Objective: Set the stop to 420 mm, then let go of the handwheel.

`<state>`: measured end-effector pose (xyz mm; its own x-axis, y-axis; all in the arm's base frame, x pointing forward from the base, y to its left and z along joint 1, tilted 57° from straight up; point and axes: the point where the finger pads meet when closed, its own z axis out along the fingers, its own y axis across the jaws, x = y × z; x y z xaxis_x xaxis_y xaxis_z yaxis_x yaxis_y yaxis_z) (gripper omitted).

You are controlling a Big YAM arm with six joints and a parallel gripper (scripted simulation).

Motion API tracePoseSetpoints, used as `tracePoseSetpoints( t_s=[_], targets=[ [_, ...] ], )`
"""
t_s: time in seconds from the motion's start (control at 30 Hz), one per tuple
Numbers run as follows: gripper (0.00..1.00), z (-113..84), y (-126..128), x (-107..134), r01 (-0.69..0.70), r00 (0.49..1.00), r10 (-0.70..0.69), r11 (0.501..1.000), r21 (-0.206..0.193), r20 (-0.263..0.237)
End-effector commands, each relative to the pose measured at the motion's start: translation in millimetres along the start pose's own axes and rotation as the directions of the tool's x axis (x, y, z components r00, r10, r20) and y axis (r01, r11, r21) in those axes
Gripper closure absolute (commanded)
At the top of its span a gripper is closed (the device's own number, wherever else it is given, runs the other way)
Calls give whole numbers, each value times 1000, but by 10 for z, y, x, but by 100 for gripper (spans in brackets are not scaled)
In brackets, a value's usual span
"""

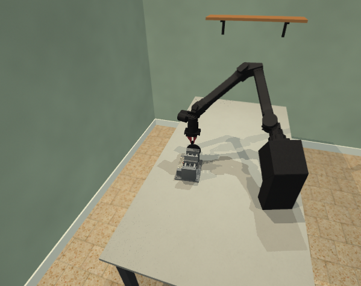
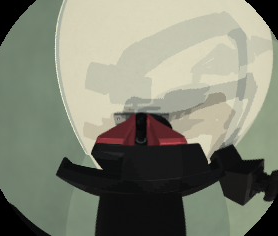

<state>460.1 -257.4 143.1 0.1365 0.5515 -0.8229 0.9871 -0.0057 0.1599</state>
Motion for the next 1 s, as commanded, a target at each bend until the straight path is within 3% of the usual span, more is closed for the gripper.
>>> tracePoseSetpoints(
  t_s=[0.0,0.97],
  targets=[
    [94,-26,258,-38,-12,1000,12,999,-36,1],
    [94,230,327,-90,-20,1000,20,1000,-21,5]
  ],
)
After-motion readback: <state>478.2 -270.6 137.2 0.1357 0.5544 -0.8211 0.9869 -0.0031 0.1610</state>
